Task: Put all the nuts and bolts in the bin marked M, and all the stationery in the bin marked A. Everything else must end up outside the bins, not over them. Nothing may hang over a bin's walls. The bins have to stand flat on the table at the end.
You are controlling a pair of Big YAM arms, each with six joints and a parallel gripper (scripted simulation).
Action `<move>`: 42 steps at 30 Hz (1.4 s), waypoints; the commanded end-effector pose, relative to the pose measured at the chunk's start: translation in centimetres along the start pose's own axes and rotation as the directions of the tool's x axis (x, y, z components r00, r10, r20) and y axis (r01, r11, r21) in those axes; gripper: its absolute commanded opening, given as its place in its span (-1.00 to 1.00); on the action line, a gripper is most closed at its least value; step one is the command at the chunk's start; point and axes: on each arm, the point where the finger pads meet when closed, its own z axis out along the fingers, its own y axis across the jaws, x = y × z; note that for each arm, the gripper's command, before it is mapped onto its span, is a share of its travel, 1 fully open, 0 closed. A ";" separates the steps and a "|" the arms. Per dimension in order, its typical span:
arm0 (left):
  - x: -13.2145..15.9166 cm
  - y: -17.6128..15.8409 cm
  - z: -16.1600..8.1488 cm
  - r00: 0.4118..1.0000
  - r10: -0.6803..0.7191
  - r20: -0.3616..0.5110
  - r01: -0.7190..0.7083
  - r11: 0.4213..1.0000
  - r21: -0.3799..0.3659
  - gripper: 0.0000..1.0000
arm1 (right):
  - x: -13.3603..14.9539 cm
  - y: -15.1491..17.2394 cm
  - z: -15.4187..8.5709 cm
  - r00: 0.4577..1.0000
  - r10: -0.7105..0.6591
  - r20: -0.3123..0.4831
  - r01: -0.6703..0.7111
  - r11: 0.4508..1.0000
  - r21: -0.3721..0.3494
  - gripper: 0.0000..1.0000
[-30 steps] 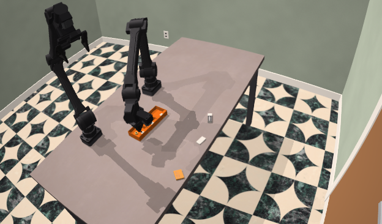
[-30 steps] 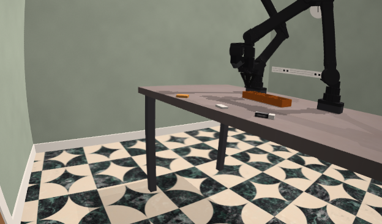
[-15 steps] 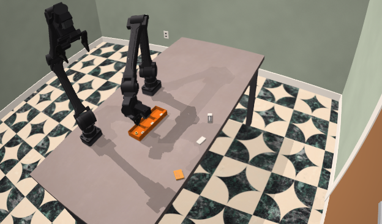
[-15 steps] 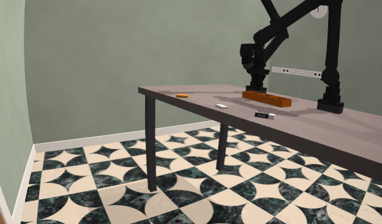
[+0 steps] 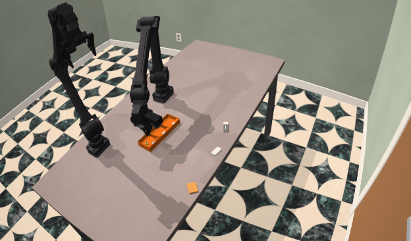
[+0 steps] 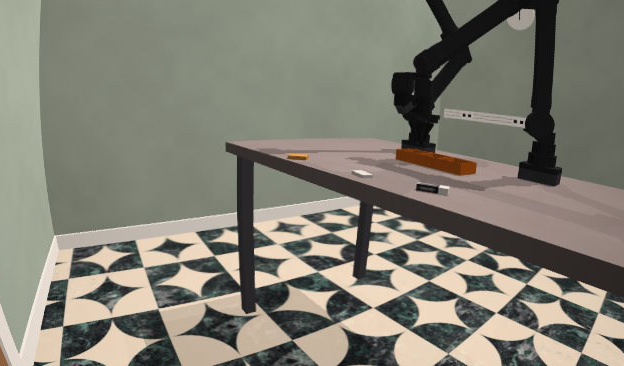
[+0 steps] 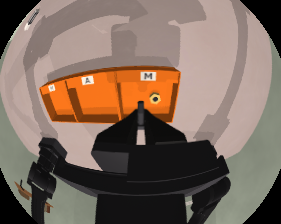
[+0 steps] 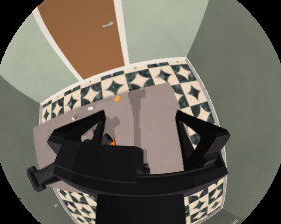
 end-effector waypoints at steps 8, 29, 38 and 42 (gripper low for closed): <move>-0.2 0.0 2.8 1.000 -0.012 -0.006 0.012 1.000 -0.007 -0.81 | 0.3 -0.2 -0.5 1.000 -0.007 -0.001 0.007 1.000 0.002 1.00; -0.6 -0.9 2.9 1.000 -0.003 0.008 0.003 1.000 0.016 -0.81 | 0.3 -0.2 -0.5 1.000 -0.007 -0.001 0.007 1.000 0.002 1.00; -0.6 -0.9 2.8 1.000 -0.003 0.008 0.003 1.000 0.016 -0.60 | 0.3 -0.2 -0.5 1.000 -0.007 -0.001 0.007 1.000 0.002 1.00; -0.6 -0.9 2.8 1.000 -0.003 0.008 0.003 1.000 0.016 -0.60 | 0.3 -0.2 -0.5 1.000 -0.007 -0.001 0.007 1.000 0.002 1.00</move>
